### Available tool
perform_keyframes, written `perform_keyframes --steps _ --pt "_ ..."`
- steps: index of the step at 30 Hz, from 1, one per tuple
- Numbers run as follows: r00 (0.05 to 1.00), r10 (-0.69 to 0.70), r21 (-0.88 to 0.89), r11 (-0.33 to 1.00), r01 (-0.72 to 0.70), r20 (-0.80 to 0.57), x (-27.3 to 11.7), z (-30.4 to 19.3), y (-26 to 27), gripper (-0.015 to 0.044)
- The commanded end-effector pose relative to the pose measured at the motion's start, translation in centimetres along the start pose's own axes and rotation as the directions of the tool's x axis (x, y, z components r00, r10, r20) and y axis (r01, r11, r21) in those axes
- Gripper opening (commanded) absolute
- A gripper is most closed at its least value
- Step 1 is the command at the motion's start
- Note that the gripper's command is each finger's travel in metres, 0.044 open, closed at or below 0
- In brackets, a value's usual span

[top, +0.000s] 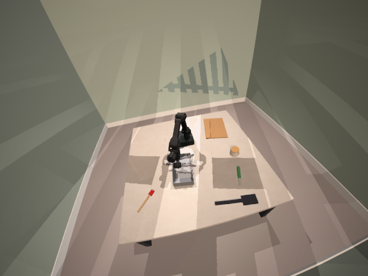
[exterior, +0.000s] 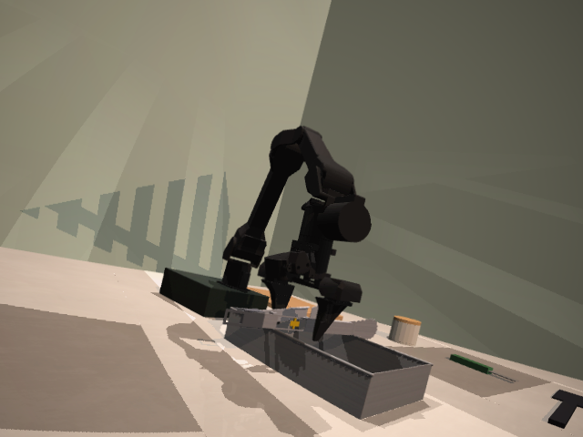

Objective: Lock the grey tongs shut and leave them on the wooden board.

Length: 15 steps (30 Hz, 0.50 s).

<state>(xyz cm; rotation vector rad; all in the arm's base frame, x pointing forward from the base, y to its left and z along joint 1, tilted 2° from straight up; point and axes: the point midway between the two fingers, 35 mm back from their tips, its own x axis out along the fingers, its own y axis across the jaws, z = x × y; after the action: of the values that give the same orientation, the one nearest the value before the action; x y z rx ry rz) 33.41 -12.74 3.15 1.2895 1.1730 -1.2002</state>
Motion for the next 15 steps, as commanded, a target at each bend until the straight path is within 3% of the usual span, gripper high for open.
perform_keyframes --steps 1,14,15 --pt "1.0 -0.012 0.003 1.0 0.012 0.0 0.9 -0.1 -0.3 0.044" --pt "1.0 -0.012 0.003 1.0 0.012 0.0 2.4 -0.2 -0.6 0.044" --pt "1.0 -0.004 0.0 1.0 0.004 -0.001 2.1 -0.1 -0.3 0.0414"
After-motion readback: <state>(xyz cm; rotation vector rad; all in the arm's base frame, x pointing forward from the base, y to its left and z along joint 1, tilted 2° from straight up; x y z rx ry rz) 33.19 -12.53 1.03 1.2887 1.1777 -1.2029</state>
